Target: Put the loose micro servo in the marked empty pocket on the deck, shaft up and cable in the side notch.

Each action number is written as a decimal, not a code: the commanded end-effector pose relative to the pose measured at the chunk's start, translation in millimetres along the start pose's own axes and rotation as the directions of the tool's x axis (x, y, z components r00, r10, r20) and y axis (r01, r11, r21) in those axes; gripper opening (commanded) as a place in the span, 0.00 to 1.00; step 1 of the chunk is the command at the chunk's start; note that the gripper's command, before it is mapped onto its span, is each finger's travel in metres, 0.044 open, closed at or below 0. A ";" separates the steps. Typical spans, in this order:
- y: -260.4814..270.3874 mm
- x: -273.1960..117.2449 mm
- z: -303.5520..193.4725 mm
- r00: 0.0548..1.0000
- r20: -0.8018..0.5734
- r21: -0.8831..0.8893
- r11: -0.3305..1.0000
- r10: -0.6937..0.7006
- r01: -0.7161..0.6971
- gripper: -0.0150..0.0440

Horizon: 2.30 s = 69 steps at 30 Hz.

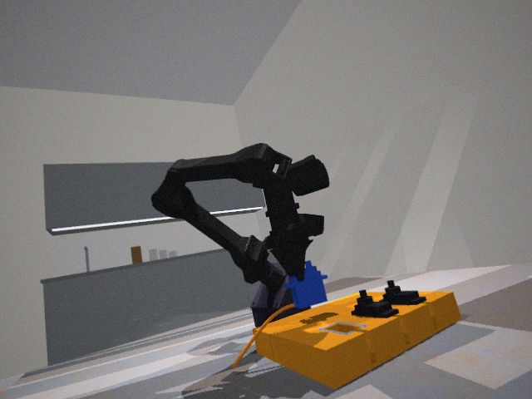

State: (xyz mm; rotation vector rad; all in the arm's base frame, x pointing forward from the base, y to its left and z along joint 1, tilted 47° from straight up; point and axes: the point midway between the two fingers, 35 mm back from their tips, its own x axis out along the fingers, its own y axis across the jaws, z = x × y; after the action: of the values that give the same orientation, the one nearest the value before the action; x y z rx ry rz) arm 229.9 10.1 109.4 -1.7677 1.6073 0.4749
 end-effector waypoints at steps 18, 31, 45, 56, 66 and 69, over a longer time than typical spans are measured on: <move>0.6 0.0 0.9 1.000 0.003 -0.659 0.752 0.003 -0.001 0.25; 0.6 0.0 0.9 1.000 0.002 -0.921 0.388 0.004 0.001 0.25; 0.7 0.0 0.9 1.000 0.002 -0.998 -0.063 0.004 0.002 0.25; -1.2 0.0 1.3 1.000 0.001 -0.978 -0.209 0.004 0.002 0.25; -36.3 -0.3 8.5 1.000 0.002 -0.978 -0.208 0.002 0.002 0.25; -48.2 -0.3 10.9 1.000 0.002 -0.978 -0.207 0.002 0.002 0.25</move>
State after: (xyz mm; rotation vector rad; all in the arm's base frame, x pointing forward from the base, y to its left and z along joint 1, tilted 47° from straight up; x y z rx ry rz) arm 266.8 15.9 112.1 -2.7571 0.9814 2.3727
